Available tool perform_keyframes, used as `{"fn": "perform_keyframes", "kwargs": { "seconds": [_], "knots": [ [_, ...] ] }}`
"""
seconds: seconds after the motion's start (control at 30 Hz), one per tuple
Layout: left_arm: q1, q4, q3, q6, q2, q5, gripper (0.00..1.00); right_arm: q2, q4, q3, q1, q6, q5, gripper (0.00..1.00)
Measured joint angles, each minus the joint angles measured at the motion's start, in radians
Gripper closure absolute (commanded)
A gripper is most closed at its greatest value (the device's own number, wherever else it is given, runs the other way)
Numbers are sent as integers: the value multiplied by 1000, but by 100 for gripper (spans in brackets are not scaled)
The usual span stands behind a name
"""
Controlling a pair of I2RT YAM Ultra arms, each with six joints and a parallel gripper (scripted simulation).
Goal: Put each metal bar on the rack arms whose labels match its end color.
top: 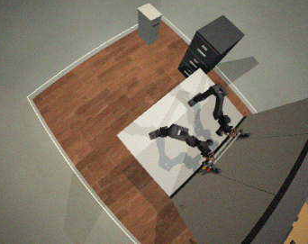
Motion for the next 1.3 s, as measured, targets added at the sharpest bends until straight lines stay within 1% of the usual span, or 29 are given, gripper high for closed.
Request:
{"fn": "perform_keyframes", "kwargs": {
  "seconds": [1.3],
  "knots": [
    [-42, 0, -147, 0, -159, -43, 36, -134, 5, -138, 70, 0, 68, 36]
  ]
}}
